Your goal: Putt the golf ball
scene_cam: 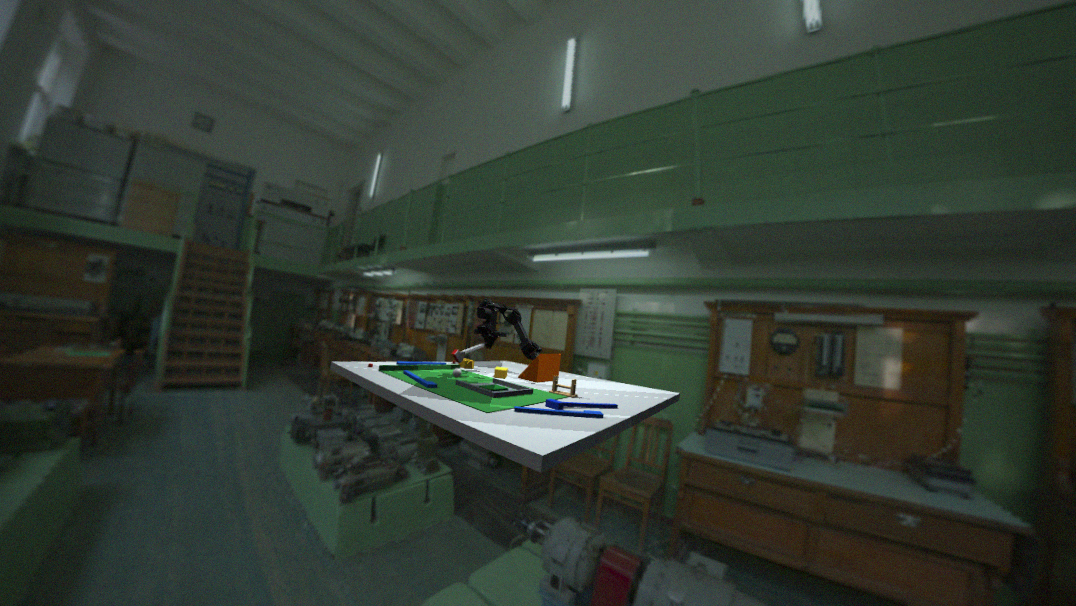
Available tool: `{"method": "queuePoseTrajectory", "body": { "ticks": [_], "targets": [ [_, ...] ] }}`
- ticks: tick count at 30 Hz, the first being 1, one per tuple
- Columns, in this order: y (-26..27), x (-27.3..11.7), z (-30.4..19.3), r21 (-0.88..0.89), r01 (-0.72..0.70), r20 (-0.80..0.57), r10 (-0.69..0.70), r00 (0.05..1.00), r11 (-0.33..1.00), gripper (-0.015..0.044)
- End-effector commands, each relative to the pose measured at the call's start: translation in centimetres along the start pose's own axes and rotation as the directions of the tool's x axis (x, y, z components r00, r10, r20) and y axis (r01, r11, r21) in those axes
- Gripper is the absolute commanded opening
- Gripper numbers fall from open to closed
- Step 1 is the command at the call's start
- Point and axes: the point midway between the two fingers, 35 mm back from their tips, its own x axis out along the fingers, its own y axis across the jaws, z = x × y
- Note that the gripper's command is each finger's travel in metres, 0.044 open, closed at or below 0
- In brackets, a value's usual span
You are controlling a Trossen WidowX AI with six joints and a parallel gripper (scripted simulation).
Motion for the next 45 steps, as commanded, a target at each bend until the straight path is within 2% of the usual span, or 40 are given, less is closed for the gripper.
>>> {"method": "queuePoseTrajectory", "body": {
  "ticks": [1,11,32,45],
  "targets": [
    [-0.2,0.4,-0.1,0.040,0.004,0.009,-0.004,1.000,0.999,0.0000],
    [-0.3,3.7,-0.2,0.189,0.009,0.008,-0.010,1.000,0.982,0.0000],
    [-0.4,6.6,-0.2,0.192,0.010,0.009,-0.012,1.000,0.981,0.0000],
    [-0.9,6.4,-0.2,0.187,0.008,-0.002,-0.007,1.000,0.982,0.0000]
  ]
}}
